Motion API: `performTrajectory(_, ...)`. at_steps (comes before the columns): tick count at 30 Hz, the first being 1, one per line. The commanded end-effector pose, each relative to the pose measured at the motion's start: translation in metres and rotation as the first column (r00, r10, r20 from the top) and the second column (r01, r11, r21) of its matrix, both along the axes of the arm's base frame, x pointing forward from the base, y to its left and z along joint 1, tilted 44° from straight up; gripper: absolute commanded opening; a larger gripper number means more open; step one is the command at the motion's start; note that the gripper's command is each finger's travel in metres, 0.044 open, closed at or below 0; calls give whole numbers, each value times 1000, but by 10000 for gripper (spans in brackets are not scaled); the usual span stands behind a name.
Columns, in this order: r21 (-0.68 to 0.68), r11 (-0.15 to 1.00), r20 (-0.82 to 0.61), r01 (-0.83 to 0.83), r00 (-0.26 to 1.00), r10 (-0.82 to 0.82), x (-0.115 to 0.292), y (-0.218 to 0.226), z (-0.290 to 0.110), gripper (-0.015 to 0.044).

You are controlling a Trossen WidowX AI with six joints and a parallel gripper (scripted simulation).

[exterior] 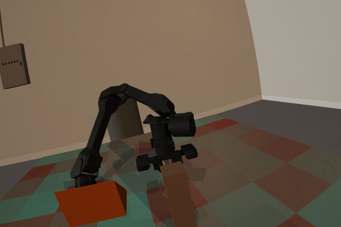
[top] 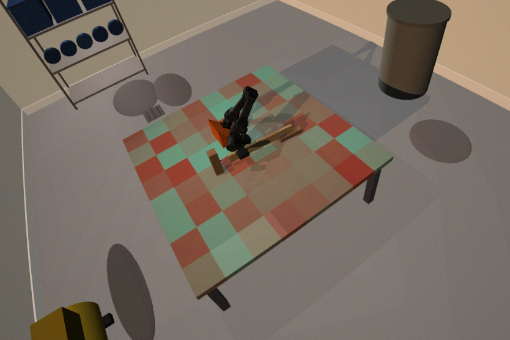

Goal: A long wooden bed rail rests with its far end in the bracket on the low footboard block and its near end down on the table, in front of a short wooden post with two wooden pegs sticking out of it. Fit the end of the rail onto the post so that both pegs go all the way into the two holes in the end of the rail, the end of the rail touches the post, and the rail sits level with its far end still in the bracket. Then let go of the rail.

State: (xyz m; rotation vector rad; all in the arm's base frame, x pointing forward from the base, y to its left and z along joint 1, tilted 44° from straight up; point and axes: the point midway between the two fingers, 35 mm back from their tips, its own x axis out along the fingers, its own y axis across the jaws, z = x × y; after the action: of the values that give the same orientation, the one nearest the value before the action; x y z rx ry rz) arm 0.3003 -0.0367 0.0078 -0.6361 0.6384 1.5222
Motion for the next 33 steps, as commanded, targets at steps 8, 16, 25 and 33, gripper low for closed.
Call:
performTrajectory(8, -3, 1000, 6, 7, 1000, -7, 0, 0, -1, 0)
performTrajectory(16, -3, 1000, 6, 7, 1000, -7, -1, -2, 2, 0)
performTrajectory(25, -3, 1000, 6, 7, 1000, -7, -1, -2, 2, 0)
performTrajectory(33, -3, 1000, 6, 7, 1000, -7, -1, -1, 0, 0)
